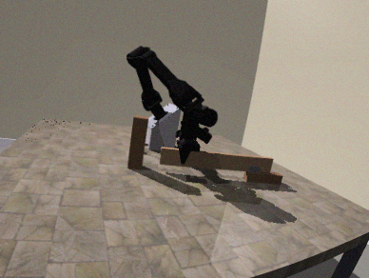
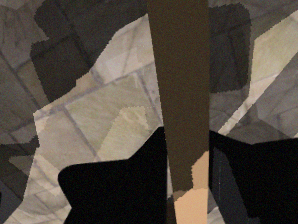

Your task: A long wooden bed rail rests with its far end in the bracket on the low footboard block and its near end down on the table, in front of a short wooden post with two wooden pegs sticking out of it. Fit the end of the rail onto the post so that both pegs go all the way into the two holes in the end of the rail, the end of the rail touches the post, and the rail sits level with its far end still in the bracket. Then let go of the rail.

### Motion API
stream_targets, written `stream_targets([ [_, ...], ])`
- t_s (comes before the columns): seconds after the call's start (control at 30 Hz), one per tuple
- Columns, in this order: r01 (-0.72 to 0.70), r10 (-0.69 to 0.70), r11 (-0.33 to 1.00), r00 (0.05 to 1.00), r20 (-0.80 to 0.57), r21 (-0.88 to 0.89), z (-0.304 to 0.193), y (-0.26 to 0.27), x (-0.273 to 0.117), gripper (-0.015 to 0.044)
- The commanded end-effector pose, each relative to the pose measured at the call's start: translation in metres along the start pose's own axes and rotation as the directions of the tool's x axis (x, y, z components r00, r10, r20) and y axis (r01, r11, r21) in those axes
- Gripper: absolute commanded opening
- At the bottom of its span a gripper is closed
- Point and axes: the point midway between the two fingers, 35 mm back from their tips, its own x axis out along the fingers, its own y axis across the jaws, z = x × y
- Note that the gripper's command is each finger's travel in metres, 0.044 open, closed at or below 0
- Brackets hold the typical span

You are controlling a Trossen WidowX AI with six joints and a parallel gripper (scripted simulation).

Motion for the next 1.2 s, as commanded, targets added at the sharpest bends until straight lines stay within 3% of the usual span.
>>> stream_targets([
  [0.0, 0.007, -0.007, 1.0, 1.0, 0.009, 0.0, 0.002, -0.001, -0.006, 0.0],
  [1.17, 0.007, -0.007, 1.0, 1.0, 0.01, 0.0, 0.002, -0.001, -0.014, 0.0],
])
